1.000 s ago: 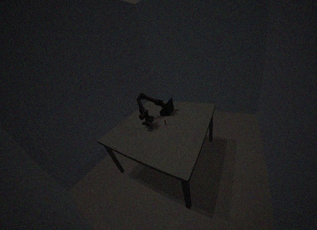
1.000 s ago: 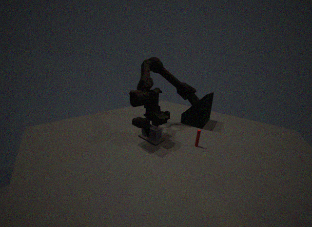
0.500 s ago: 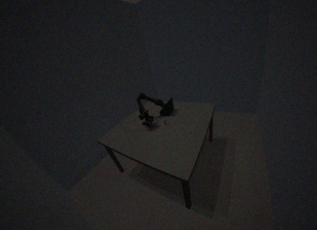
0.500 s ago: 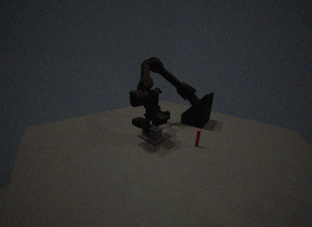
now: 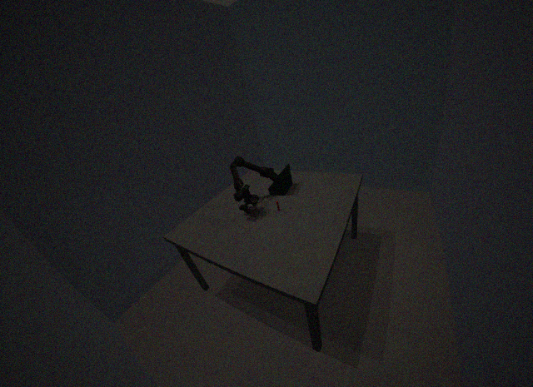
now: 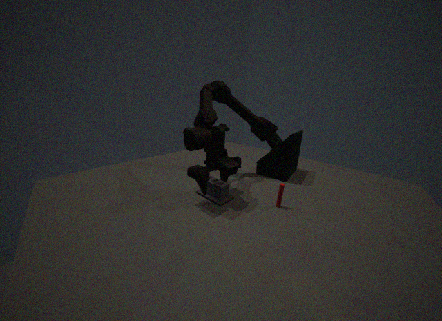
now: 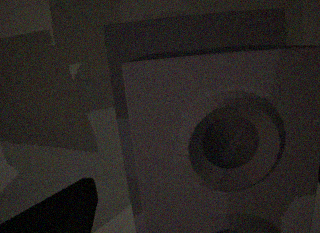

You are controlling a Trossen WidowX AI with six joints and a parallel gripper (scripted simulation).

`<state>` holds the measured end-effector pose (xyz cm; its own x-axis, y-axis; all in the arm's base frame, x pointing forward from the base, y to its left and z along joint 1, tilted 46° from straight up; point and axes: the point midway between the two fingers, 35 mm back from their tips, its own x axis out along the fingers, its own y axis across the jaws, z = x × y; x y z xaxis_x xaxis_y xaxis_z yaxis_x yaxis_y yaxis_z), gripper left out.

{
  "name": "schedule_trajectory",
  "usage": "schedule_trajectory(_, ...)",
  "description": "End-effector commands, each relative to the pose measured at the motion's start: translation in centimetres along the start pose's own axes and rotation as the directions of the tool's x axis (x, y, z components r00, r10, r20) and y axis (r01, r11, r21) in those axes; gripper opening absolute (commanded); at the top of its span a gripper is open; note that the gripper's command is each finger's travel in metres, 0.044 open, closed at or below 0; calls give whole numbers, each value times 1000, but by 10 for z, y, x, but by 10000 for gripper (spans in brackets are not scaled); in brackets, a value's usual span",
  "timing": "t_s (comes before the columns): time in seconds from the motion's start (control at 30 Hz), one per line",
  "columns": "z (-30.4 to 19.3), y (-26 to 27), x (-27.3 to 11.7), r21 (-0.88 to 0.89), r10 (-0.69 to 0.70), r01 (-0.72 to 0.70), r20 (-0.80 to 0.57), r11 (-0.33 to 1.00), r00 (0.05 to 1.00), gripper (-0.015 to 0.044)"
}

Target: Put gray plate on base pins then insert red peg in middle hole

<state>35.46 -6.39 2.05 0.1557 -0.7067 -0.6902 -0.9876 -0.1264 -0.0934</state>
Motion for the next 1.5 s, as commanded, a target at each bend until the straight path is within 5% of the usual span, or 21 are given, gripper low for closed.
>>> schedule_trajectory(0.0, 2, -5, -22, 2, -5, 5, 6, 1000, 1000, 440)
schedule_trajectory(0.2, 1, -1, -117, -2, -3, 3, 4, 1000, 1000, 440)
schedule_trajectory(0.47, 7, -4, -120, 11, -3, 3, 4, 1000, 1000, 440)
schedule_trajectory(0.67, 45, 4, -123, 424, -6, -4, 21, 906, 1000, 440)
schedule_trajectory(0.83, 78, 14, -125, 745, -6, -20, 32, 667, 999, 440)
schedule_trajectory(1.07, 122, 33, -127, 986, -4, -37, 38, 165, 999, 440)
schedule_trajectory(1.27, 155, 54, -127, 950, -1, -34, 36, -310, 999, 440)
schedule_trajectory(1.47, 178, 74, -126, 801, 0, -23, 28, -599, 1000, 440)
